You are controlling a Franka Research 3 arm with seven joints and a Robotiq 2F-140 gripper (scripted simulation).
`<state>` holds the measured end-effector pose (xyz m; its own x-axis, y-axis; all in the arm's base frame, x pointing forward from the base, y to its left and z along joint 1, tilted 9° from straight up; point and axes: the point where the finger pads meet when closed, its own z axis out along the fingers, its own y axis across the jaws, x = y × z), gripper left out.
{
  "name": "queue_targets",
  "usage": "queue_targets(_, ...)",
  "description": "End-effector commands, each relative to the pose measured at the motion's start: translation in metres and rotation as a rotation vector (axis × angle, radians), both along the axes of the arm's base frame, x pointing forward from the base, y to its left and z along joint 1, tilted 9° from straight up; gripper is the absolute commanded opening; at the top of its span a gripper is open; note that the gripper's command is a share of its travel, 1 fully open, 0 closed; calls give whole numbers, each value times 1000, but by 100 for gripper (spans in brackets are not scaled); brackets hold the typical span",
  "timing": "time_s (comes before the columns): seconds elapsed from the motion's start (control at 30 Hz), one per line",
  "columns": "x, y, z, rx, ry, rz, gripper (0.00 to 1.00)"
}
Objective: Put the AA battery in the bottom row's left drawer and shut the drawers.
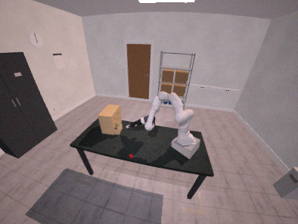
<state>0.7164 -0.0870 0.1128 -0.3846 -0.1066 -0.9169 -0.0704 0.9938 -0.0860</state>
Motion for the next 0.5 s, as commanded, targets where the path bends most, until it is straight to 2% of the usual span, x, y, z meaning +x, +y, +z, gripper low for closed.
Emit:
queue_targets(0.0,3,1,-3,-17,-1,8,10)
queue_targets(0.23,30,0,-33,-37,8,28,10)
queue_targets(0.47,36,-1,-39,-33,8,29,10)
